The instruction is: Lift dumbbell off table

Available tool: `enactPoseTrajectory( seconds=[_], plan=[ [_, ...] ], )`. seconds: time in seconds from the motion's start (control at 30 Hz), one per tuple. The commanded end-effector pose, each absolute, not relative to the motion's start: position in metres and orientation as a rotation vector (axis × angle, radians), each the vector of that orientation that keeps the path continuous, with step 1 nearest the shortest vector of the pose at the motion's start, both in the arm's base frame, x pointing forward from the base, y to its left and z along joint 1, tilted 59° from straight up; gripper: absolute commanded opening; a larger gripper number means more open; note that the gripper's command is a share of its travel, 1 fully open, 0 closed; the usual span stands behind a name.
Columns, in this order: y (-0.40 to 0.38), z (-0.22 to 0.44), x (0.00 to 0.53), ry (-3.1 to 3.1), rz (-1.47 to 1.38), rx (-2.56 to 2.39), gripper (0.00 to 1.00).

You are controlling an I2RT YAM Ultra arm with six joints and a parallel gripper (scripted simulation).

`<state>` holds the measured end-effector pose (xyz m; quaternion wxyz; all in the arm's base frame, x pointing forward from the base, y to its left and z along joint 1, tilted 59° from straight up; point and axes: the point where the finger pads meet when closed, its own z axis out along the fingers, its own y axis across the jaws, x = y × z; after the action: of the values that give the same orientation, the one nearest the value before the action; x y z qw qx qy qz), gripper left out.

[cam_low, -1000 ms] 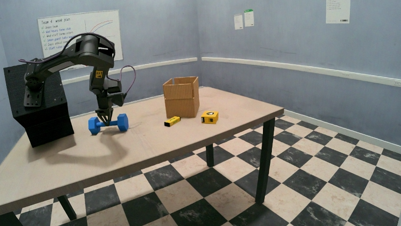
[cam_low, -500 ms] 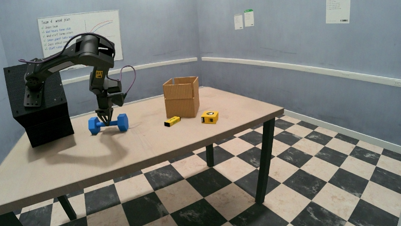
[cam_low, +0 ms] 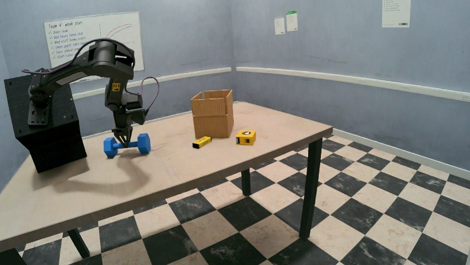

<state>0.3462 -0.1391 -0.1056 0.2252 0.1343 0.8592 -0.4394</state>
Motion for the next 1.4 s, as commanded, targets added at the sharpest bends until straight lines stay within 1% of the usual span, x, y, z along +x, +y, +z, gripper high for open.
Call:
enactPoseTrajectory(
  seconds=[0.0,0.23,0.57,0.9,1.37],
  plan=[
    [-0.13,-0.094,0.355,2.34,-1.203,0.368,0.0],
    [-0.125,-0.095,0.34,2.366,-1.219,0.35,0.0],
    [-0.109,-0.085,0.334,2.364,-1.22,0.35,0.0],
    [-0.09,-0.069,0.345,2.332,-1.192,0.373,0.0],
    [-0.065,-0.054,0.337,2.334,-1.189,0.373,0.0]
  ],
)
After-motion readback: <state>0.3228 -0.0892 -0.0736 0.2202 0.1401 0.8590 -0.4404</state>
